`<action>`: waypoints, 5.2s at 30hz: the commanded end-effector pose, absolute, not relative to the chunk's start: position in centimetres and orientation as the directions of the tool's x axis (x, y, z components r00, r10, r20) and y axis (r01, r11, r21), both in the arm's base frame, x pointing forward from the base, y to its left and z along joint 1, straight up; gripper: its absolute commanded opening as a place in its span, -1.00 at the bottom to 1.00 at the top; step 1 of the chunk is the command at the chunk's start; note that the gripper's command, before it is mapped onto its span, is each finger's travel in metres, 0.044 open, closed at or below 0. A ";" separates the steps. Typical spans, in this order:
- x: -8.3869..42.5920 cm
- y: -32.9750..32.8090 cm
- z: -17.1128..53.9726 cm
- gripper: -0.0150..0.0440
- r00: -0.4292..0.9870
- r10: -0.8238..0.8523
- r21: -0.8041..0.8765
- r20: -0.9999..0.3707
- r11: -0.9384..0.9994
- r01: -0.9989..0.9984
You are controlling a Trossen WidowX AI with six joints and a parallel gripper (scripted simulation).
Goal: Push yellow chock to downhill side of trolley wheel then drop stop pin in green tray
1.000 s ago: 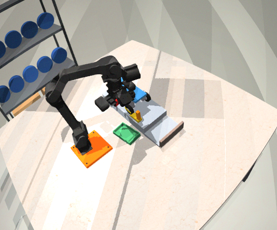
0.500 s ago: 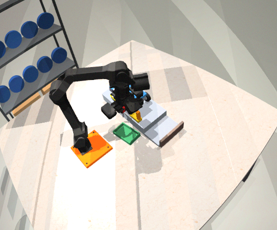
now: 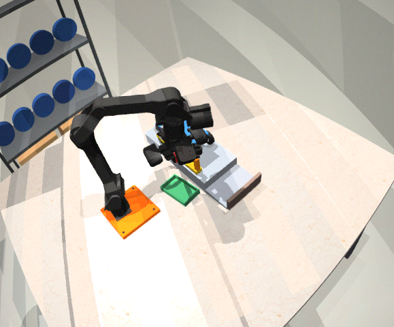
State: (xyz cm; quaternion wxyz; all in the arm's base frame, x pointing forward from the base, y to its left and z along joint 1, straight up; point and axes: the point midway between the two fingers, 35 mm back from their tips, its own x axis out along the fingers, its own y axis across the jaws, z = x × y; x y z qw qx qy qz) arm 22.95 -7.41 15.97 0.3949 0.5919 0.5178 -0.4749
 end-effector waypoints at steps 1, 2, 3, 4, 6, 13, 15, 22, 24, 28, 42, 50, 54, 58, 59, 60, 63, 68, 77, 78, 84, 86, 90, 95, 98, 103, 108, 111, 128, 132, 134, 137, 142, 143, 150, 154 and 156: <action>22.9 -7.3 16.2 -0.49 0.028 0.204 -0.032 -0.979 -0.282 0.959; 22.9 -7.3 16.2 -0.49 0.029 0.199 -0.035 -0.980 -0.310 0.950; 22.9 -7.3 16.2 -0.49 0.030 0.193 -0.038 -0.981 -0.338 0.940; 22.8 -7.3 16.2 -0.49 0.030 0.187 -0.041 -0.982 -0.366 0.930; 22.8 -7.2 16.2 -0.49 0.031 0.175 -0.047 -0.984 -0.422 0.905; 22.8 -7.1 16.2 -0.49 0.031 0.135 -0.057 -0.990 -0.604 0.795; 22.8 -7.0 16.2 -0.49 0.030 0.123 -0.058 -0.992 -0.651 0.757; 22.8 -6.9 16.2 -0.49 0.029 0.082 -0.048 -0.996 -0.798 0.601; 22.8 -6.8 16.2 -0.49 0.030 0.070 -0.042 -0.997 -0.833 0.551; 22.9 -6.8 16.2 -0.49 0.031 0.047 -0.028 -0.998 -0.895 0.445; 22.9 -6.6 16.3 -0.49 0.035 0.003 0.005 -0.999 -0.973 0.230; 21.7 -6.7 15.2 -0.49 0.031 -0.004 0.010 -0.999 -0.981 0.195; 20.8 -6.8 14.4 -0.49 0.029 -0.008 0.013 -1.000 -0.985 0.174; 20.7 -6.8 14.2 -0.49 0.029 -0.008 0.013 -1.000 -0.985 0.170; 20.7 -6.8 14.2 -0.49 0.029 -0.008 0.013 -1.000 -0.985 0.170; 20.7 -6.8 14.2 -0.49 0.027 -0.004 0.009 -1.000 -0.985 0.171; 20.7 -6.6 13.5 -0.49 0.013 0.056 -0.052 -0.998 -0.983 0.174; 20.6 -6.1 11.9 -0.49 -0.002 0.157 -0.155 -0.988 -0.972 0.174; 20.4 -5.0 9.6 -0.49 -0.003 0.162 -0.160 -0.987 -0.972 0.174; 20.4 -4.9 9.4 -0.49 -0.003 0.162 -0.160 -0.987 -0.972 0.174; 20.3 -4.0 7.9 -0.49 -0.003 0.163 -0.161 -0.987 -0.971 0.174; 20.3 -4.0 7.8 -0.49 -0.003 0.163 -0.161 -0.987 -0.971 0.174; 20.3 -4.1 7.8 -0.22 -0.003 0.163 -0.161 -0.987 -0.971 0.174; 20.3 -4.5 7.8 0.15 -0.003 0.163 -0.161 -0.987 -0.972 0.174; 20.4 -4.7 7.7 0.15 -0.003 0.162 -0.160 -0.987 -0.972 0.174; 20.4 -5.0 7.6 0.15 -0.003 0.162 -0.160 -0.987 -0.972 0.174; 20.4 -5.2 7.5 0.15 -0.003 0.162 -0.160 -0.987 -0.972 0.174; 20.4 -5.4 7.5 0.15 -0.003 0.162 -0.160 -0.987 -0.972 0.174; 20.6 -6.2 7.1 0.15 -0.003 0.161 -0.159 -0.987 -0.972 0.174; 20.6 -6.3 7.0 0.15 -0.003 0.161 -0.159 -0.987 -0.972 0.174; 20.6 -6.4 6.9 0.15 -0.003 0.161 -0.159 -0.987 -0.972 0.174; 20.6 -6.5 6.8 0.15 -0.003 0.161 -0.159 -0.987 -0.972 0.174; 20.7 -6.7 6.7 0.15 -0.003 0.160 -0.158 -0.987 -0.972 0.174; 20.7 -6.8 6.7 0.15 -0.003 0.160 -0.158 -0.987 -0.972 0.174; 20.8 -7.1 6.5 0.15 -0.003 0.160 -0.158 -0.987 -0.972 0.174; 20.8 -7.2 6.4 0.15 -0.003 0.160 -0.158 -0.987 -0.972 0.174; 20.8 -7.3 6.3 0.15 -0.003 0.160 -0.158 -0.987 -0.972 0.174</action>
